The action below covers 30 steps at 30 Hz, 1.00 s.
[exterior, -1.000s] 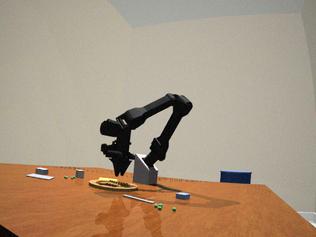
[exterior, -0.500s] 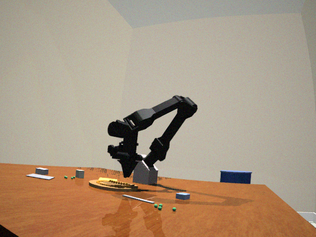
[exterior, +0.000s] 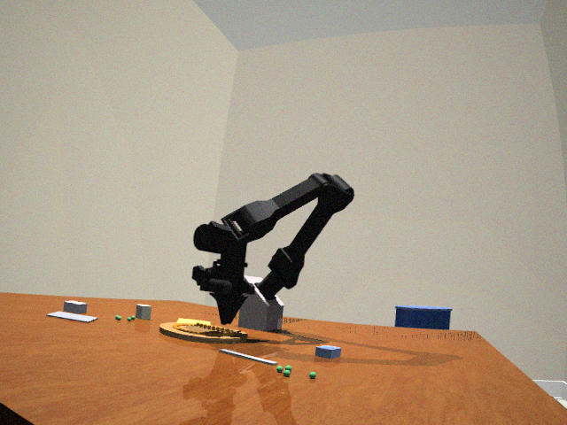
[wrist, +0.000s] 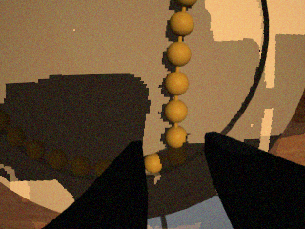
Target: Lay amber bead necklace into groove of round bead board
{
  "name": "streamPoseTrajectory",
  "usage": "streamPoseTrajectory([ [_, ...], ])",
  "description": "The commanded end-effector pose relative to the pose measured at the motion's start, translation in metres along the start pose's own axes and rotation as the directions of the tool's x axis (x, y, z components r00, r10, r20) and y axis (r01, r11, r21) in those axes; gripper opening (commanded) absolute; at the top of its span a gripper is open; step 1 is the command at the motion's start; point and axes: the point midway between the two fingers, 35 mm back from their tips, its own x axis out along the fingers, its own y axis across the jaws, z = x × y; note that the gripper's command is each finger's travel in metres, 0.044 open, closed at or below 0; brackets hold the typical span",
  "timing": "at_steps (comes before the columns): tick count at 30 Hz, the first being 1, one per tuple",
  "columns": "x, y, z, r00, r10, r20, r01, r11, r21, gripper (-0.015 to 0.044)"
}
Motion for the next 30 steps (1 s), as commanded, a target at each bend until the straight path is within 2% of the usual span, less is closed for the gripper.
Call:
streamPoseTrajectory([
  [1, 0.008, -0.0018, -0.0013, 1.0, -0.004, -0.008, 0.004, 1.0, 0.006, 0.012],
  [10, 0.0169, -0.0028, -0.0023, 1.0, -0.005, -0.011, 0.005, 1.0, 0.008, 0.012],
  [15, 0.0143, -0.0018, -0.0015, 1.0, -0.004, -0.005, 0.004, 1.0, 0.003, 0.0],
  [30, 0.0143, -0.0018, -0.0015, 1.0, -0.004, -0.005, 0.004, 1.0, 0.003, 0.0],
])
